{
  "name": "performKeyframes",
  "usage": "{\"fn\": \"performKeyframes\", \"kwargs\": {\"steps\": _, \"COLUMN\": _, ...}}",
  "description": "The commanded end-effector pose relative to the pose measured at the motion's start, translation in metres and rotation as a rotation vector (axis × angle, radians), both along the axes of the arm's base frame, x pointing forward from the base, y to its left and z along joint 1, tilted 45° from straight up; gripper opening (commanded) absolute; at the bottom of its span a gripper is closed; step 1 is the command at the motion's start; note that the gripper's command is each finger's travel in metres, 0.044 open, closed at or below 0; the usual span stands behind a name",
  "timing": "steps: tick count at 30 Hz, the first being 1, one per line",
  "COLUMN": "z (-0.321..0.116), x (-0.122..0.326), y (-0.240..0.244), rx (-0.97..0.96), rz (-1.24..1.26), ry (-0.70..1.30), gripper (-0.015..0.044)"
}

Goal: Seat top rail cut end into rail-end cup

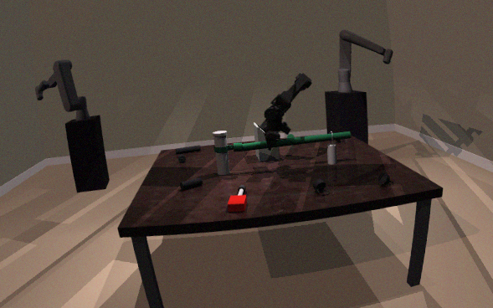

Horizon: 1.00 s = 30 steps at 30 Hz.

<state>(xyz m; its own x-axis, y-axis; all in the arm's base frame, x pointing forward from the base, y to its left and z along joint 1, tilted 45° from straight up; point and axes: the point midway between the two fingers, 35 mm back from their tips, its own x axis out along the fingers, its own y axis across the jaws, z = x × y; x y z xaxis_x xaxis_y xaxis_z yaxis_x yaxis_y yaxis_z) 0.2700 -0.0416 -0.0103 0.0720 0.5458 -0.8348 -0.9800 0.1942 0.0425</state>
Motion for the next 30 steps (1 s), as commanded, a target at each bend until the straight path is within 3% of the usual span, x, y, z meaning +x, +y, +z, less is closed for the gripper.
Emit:
{"fn": "performKeyframes", "kwargs": {"steps": 1, "z": 0.0001, "x": 0.0001, "y": -0.0029, "rx": -0.007, "rz": 0.001, "ry": -0.001, "gripper": 0.0}}
{"fn": "performKeyframes", "kwargs": {"steps": 30, "z": -0.0001, "x": 0.0003, "y": -0.0098, "rx": -0.012, "rz": 0.002, "ry": -0.001, "gripper": 0.0}}
